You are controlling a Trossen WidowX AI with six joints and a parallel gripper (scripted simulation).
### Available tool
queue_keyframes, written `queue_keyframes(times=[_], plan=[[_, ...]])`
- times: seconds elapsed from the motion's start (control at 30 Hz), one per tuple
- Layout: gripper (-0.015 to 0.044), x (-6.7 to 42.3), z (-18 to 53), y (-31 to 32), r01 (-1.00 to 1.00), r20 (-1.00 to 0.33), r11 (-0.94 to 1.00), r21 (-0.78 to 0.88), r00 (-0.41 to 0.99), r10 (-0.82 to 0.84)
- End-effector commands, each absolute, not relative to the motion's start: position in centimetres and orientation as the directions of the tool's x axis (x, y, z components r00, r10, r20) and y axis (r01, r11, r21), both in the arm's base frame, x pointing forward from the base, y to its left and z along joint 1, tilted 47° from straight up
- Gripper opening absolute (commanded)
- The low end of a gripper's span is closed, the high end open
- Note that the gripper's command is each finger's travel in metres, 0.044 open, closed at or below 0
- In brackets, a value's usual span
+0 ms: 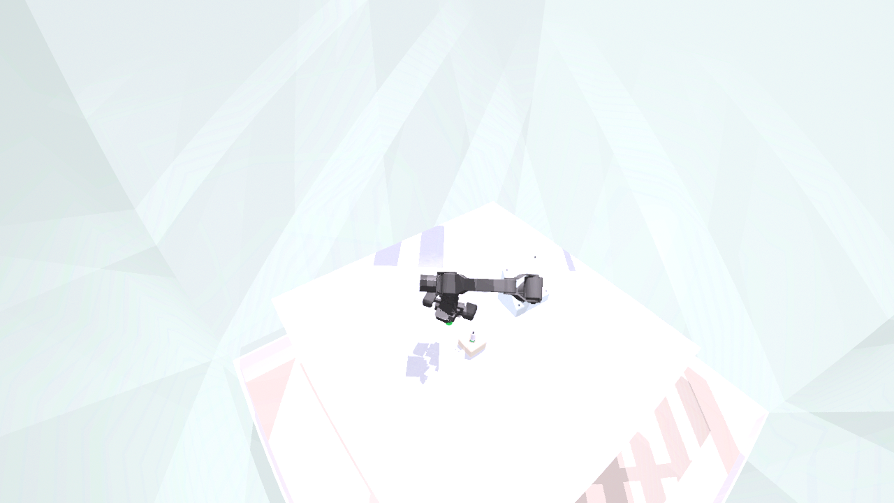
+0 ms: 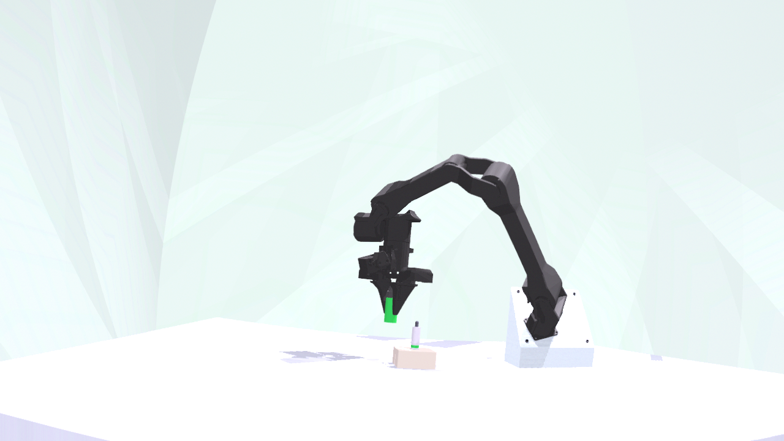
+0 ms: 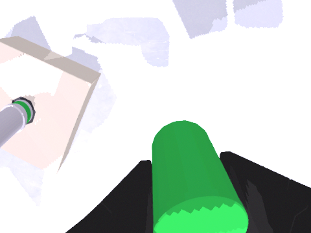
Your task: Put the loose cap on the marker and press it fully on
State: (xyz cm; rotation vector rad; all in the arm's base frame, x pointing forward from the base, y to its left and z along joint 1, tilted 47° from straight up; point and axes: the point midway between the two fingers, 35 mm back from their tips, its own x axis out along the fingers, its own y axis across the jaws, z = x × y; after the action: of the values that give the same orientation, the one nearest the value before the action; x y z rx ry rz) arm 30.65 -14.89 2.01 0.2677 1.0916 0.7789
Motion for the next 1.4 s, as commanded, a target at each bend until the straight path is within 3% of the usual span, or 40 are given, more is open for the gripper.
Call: queue_keyframes(times=[0.0,0.9,1.37], plan=[[0.0,30.1,3.1,-14.1,-0.424,-0.689,0.708,0.565,0.229,0.687],[0.0,26.9,9.9,-10.0,-0.423,-0.688,0.706,0.568,0.227,0.69],[0.0,27.0,9.4,-9.2,-0.423,-0.688,0.706,0.568,0.227,0.69]])
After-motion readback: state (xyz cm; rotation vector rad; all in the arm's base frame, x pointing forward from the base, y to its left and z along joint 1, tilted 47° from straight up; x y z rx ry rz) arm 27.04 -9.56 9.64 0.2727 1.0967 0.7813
